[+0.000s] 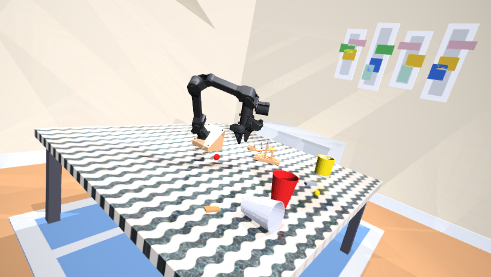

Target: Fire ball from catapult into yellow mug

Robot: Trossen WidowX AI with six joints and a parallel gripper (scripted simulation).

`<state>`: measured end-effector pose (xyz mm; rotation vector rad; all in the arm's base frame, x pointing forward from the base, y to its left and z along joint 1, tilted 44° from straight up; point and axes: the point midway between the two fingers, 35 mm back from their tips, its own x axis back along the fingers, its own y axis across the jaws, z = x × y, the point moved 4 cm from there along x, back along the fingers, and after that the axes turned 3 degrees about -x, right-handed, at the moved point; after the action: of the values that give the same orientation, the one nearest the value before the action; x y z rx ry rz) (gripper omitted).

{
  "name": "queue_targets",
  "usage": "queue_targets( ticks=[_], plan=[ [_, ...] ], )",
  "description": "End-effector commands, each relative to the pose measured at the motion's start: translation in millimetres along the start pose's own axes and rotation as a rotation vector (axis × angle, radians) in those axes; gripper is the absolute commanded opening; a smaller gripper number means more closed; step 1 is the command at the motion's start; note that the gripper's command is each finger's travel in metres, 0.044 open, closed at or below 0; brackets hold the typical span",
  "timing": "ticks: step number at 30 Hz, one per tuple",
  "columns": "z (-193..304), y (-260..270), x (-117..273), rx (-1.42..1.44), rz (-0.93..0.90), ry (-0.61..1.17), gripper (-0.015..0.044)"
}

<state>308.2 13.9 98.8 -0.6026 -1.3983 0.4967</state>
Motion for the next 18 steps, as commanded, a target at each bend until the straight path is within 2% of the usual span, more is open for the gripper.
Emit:
queue_targets(
  ticks=[1,7,18],
  plan=[
    [41.9,-27.4,-21.2,-0.078,0.010,0.017,0.0300],
    [92.9,-54.0,-45.7,-0.164,0.040,0.028,0.0300],
    [95.8,-57.5,-56.6,-0.167,0.041,0.028,0.0300]
  ],
)
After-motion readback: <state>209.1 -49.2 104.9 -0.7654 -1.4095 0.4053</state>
